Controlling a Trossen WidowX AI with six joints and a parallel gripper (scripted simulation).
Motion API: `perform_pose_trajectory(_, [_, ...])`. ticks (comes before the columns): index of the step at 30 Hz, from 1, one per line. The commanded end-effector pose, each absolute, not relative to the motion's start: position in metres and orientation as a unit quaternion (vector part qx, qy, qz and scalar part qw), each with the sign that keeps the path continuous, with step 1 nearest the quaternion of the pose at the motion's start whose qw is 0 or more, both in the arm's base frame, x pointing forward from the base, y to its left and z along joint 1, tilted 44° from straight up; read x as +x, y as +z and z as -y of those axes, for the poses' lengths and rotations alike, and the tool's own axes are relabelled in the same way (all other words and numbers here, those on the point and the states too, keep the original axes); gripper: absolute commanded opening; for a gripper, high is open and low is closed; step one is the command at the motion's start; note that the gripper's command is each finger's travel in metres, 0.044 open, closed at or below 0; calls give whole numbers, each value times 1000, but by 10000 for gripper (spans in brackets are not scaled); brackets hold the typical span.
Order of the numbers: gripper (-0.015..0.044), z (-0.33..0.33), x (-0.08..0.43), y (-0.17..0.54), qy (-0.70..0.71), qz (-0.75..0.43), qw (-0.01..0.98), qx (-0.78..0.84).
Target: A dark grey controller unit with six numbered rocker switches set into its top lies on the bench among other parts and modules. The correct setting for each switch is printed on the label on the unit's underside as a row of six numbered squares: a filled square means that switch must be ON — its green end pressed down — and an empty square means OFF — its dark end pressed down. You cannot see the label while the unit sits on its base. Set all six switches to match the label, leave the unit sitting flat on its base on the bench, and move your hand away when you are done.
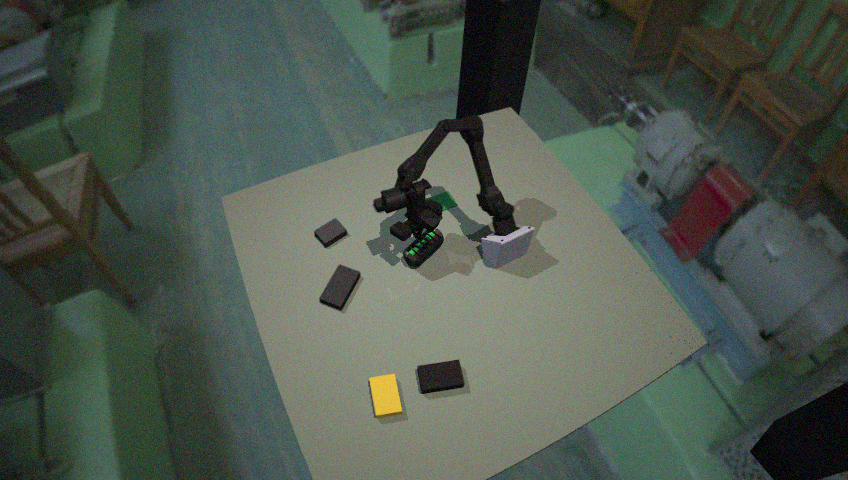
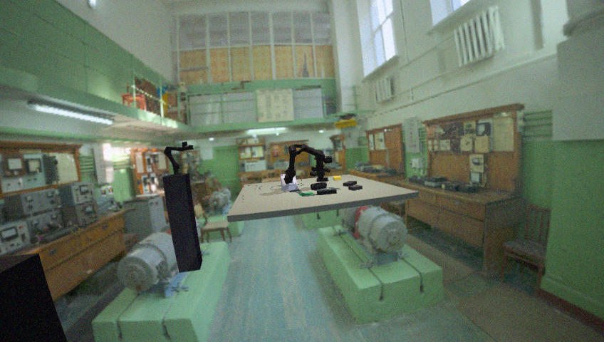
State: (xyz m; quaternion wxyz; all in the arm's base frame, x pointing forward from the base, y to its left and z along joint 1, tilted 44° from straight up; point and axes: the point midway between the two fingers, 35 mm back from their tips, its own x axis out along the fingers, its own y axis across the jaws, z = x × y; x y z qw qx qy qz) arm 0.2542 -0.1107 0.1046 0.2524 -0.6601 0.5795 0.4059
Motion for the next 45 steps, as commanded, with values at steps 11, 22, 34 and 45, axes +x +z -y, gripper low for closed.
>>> perform_pose_trajectory(11, [0, 73, 201, 60, 10, -730, 434, -528])
perform_pose_trajectory(22, [0, 65, 183, 55, -186, -684, 525, -471])
perform_pose_trajectory(34, [0, 64, 178, 54, -259, -648, 567, -438])
perform_pose_trajectory(45, [0, 64, 178, 53, -259, -648, 567, -438])
